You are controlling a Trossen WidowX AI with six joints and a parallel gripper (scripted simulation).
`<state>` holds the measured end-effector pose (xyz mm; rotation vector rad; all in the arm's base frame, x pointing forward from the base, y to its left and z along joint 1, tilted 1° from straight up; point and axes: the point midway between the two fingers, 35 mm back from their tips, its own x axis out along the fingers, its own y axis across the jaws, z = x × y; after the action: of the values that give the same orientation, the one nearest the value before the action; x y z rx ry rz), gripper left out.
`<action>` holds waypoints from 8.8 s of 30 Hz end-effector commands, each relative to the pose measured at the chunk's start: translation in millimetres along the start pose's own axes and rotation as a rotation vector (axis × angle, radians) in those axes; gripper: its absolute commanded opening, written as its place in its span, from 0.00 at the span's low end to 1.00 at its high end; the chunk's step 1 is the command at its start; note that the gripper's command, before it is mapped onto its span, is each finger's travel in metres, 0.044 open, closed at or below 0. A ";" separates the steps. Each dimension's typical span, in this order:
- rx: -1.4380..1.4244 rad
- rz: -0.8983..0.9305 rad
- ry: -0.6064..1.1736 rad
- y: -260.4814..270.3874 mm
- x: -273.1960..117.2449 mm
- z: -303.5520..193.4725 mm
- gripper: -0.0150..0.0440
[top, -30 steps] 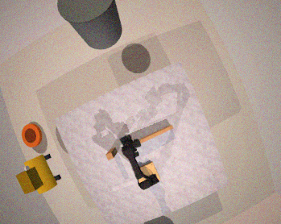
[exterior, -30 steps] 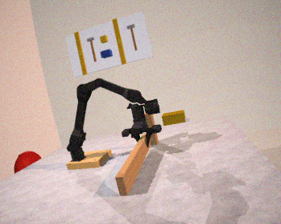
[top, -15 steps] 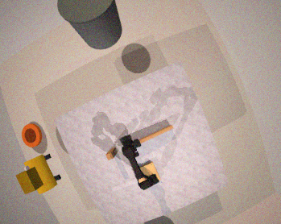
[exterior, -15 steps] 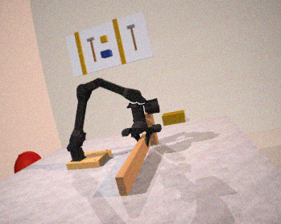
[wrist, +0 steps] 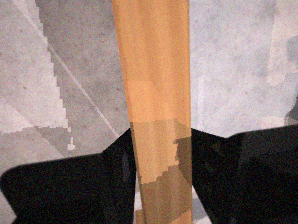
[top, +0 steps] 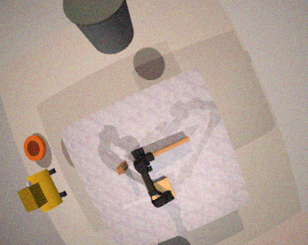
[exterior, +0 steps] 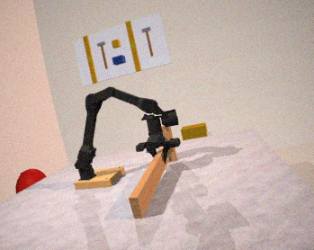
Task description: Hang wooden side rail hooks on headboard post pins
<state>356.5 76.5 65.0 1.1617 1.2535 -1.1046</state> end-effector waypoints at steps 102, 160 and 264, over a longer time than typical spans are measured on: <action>-0.006 0.024 0.001 7.3 -5.0 -9.4 0.25; -0.006 0.024 0.002 8.4 -5.7 -15.2 0.25; -0.006 0.024 0.003 7.9 -7.5 -25.6 0.25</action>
<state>359.3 100.5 68.2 1.1595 1.2484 -1.0909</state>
